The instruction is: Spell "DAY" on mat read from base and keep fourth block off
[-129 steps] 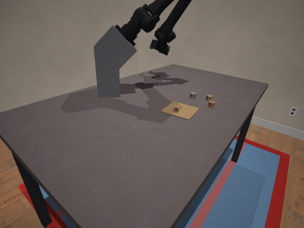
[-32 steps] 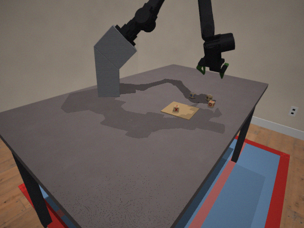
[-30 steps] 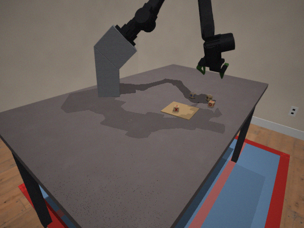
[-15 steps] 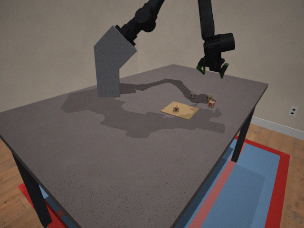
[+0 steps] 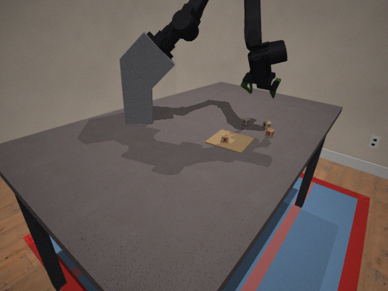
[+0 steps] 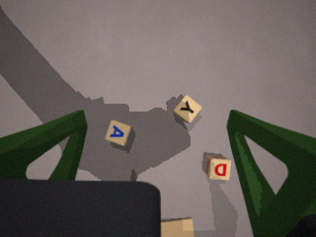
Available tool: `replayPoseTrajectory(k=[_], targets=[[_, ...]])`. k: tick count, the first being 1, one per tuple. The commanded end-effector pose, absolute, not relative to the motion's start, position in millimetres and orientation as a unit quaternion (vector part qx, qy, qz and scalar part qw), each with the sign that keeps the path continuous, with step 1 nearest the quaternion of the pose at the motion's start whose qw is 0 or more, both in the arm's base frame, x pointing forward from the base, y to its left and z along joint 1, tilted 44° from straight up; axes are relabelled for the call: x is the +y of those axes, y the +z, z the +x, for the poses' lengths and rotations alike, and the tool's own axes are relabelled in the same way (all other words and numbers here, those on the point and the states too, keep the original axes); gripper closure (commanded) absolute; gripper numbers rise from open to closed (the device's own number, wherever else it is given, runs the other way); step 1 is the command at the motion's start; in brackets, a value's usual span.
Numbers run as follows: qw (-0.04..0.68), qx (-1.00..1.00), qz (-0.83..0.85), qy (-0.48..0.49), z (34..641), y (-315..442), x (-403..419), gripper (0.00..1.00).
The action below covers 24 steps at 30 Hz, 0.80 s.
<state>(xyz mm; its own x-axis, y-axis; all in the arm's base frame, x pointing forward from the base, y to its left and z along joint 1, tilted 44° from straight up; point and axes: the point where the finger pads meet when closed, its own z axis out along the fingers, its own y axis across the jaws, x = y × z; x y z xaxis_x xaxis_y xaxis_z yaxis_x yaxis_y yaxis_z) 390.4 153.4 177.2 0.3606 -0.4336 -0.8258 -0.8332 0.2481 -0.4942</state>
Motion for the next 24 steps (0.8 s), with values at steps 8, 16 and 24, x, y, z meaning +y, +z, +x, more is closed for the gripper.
replayPoseTrajectory(k=[8,16,24], targets=[[0.586,0.532,-0.589,0.163,361.8,157.5,146.9,0.00],[0.580,0.538,-0.588,0.170,355.4,150.4,147.8,0.00],[0.580,0.538,-0.588,0.170,355.4,150.4,147.8,0.00]])
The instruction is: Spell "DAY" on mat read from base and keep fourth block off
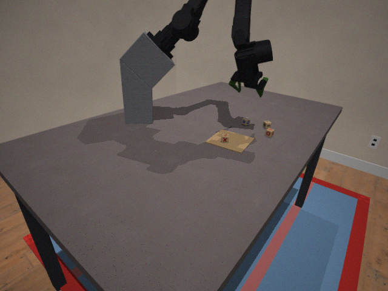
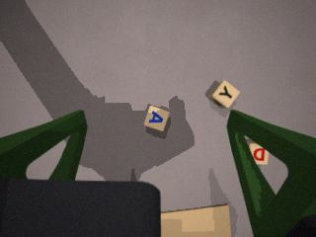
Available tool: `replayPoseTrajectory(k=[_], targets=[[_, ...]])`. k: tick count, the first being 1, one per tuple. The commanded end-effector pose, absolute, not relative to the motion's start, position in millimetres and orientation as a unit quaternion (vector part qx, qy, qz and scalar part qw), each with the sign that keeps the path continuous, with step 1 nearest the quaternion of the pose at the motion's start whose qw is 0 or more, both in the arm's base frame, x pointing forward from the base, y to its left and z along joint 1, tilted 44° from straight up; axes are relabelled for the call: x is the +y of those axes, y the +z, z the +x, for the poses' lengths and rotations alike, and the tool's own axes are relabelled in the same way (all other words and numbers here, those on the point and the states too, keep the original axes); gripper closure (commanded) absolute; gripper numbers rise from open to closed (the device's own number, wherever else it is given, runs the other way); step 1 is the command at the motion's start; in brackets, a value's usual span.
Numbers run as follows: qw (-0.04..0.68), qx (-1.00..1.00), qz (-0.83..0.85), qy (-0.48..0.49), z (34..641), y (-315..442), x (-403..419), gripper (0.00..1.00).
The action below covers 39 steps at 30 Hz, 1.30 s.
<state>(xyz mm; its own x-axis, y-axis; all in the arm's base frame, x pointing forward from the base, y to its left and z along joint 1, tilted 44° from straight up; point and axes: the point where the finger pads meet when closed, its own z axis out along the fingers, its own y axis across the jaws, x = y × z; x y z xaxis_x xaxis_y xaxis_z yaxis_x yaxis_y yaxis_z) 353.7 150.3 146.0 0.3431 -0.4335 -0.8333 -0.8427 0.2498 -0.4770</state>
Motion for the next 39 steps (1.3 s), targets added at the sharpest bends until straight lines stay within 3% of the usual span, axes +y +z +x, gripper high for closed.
replayPoseTrajectory(k=[1,30,34,39], targets=[[0.580,0.538,-0.588,0.170,355,150,148,0.00],[0.580,0.538,-0.588,0.170,355,150,148,0.00],[0.576,0.544,-0.585,0.173,365,150,143,0.00],[0.574,0.544,-0.587,0.170,418,169,113,0.00]])
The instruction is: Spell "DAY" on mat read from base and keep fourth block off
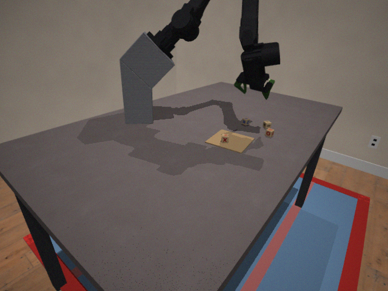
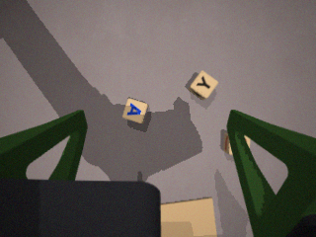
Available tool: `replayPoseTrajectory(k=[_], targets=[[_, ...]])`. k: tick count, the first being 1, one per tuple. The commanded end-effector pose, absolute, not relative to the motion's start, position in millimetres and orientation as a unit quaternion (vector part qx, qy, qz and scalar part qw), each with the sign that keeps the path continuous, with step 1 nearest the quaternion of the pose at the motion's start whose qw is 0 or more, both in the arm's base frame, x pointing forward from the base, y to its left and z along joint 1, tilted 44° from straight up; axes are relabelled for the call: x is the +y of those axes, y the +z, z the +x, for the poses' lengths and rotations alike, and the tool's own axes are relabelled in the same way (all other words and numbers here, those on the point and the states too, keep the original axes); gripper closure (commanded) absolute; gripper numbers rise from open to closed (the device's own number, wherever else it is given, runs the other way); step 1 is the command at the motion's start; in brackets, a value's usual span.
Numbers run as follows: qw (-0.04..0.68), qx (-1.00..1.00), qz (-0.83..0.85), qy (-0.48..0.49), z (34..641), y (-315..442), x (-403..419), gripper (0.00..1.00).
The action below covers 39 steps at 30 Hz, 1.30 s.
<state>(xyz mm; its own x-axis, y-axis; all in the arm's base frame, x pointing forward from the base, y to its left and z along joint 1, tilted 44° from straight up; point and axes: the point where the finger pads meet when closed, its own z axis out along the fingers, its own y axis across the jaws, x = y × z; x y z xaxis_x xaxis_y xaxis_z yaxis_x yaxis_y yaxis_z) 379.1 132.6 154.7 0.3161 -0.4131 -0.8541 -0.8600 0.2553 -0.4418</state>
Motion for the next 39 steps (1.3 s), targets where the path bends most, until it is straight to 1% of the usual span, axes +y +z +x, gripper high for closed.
replayPoseTrajectory(k=[1,3,5,10,12,13,16,39], targets=[[0.575,0.544,-0.587,0.170,435,175,101,0.00],[0.578,0.543,-0.585,0.169,460,185,80,0.00],[0.579,0.543,-0.584,0.169,470,189,71,0.00],[0.577,0.533,-0.593,0.175,457,192,87,0.00],[0.577,0.533,-0.593,0.175,457,192,87,0.00],[0.569,0.543,-0.589,0.185,459,177,86,0.00],[0.577,0.539,-0.589,0.171,466,190,78,0.00],[0.578,0.538,-0.589,0.169,467,190,78,0.00]])
